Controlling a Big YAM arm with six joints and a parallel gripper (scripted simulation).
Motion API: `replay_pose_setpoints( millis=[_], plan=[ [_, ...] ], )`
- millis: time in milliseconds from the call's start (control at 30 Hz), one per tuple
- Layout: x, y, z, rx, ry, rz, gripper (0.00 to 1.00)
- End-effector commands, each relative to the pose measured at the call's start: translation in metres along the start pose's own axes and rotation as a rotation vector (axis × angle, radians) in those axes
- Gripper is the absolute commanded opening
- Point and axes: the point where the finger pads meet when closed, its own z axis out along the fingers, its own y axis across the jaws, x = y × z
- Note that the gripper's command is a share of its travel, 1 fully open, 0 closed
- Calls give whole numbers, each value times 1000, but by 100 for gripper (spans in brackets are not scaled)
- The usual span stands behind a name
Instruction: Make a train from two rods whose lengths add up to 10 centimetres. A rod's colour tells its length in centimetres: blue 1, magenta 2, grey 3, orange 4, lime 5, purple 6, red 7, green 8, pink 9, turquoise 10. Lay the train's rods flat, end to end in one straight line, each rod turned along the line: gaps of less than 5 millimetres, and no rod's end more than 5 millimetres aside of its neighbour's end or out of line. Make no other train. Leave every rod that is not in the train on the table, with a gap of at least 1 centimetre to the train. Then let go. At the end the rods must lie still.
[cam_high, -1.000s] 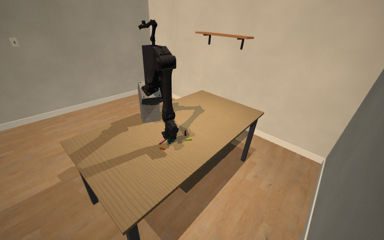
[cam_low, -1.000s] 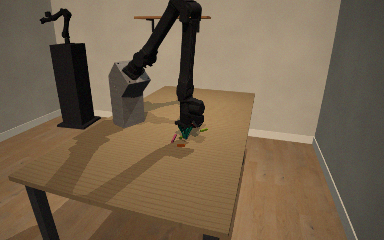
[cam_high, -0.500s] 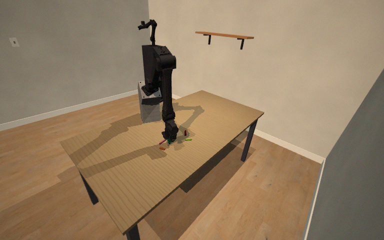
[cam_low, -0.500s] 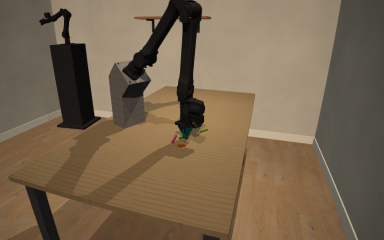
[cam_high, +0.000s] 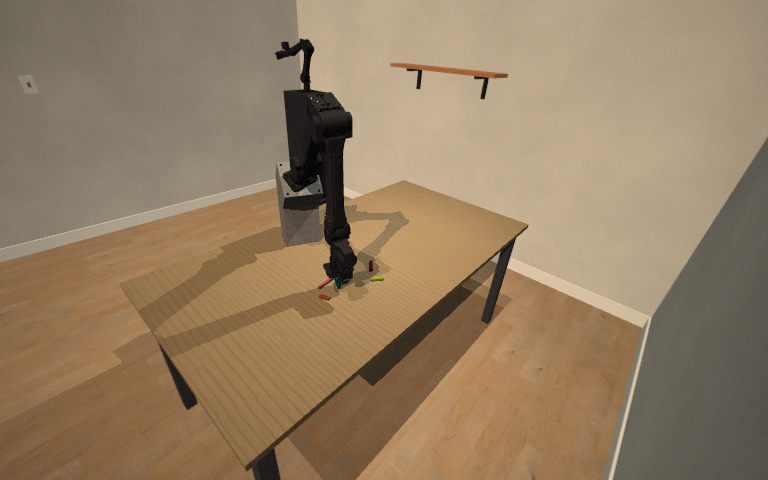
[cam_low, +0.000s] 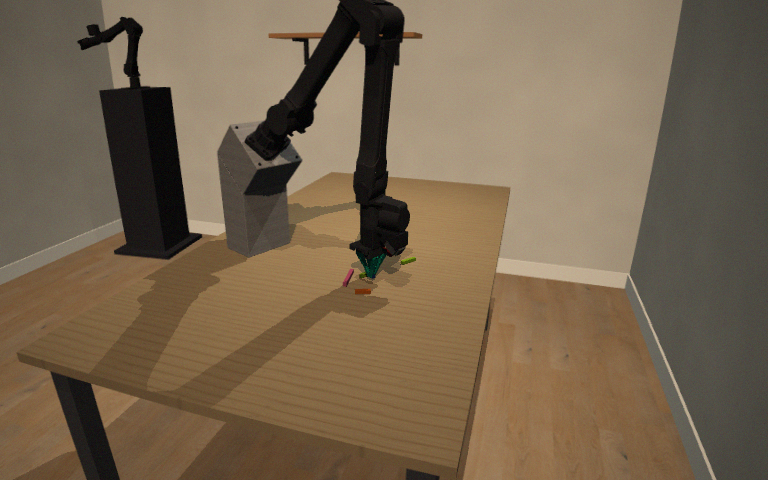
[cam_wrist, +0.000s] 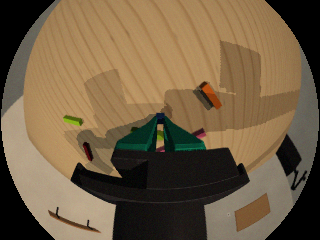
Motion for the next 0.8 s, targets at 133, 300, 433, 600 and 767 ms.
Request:
replay_pose_setpoints(
  millis=[133, 300, 433, 600, 767],
  plan=[
    [-4, 3, 6, -4, -13, 0, 4],
    [-3, 1, 11, -2, -12, 0, 4],
    [-3, 0, 13, -1, -12, 0, 4],
    [-7, 0, 11, -2, -21, 1, 4],
    [-4, 0, 12, -1, -14, 0, 4]
  ],
)
